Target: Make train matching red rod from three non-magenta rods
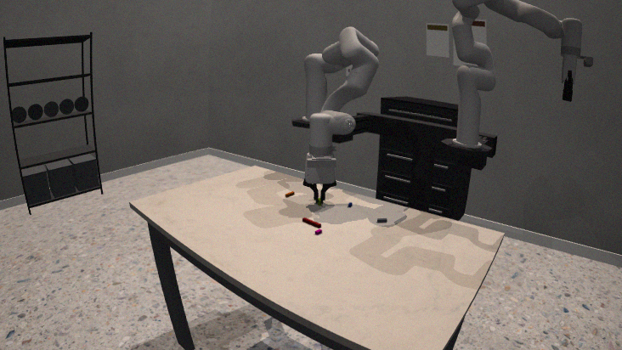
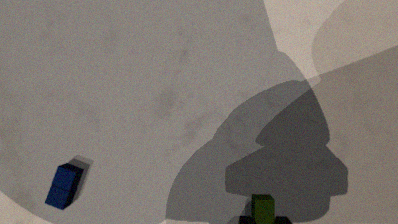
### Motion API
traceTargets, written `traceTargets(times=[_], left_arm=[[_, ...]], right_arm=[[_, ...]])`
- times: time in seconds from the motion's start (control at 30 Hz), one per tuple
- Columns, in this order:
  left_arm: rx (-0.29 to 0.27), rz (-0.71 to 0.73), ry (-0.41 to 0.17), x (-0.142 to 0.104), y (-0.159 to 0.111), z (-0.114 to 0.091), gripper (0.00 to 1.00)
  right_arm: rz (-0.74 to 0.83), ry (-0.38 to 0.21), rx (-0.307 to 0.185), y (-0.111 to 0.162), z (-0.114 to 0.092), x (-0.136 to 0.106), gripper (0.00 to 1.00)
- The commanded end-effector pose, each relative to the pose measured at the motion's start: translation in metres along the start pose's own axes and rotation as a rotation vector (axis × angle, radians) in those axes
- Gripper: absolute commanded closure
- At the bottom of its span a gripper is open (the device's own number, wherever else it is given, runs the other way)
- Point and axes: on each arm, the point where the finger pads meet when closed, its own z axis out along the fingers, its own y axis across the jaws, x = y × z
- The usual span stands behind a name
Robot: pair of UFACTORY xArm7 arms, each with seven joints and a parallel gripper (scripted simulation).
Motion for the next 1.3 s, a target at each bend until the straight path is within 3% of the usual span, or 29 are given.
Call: traceTargets(times=[0.0,0.57,0.7,1.03,1.27], left_arm=[[-0.001,0.000,0.005,0.001,0.000,-0.002,0.00],[-0.001,0.000,0.005,0.001,0.000,-0.002,0.00],[-0.001,0.000,0.005,0.001,0.000,-0.002,0.00],[-0.001,0.000,0.005,0.001,0.000,-0.002,0.00],[-0.001,0.000,0.005,0.001,0.000,-0.002,0.00]], right_arm=[[0.000,0.004,0.000,0.000,-0.001,0.002,0.94],[0.000,0.004,0.000,0.000,-0.005,0.002,0.94],[0.000,0.004,0.000,0.000,-0.022,0.002,0.94],[0.001,0.004,0.000,0.000,-0.091,0.002,0.94],[0.001,0.004,0.000,0.000,-0.101,0.002,0.94]])
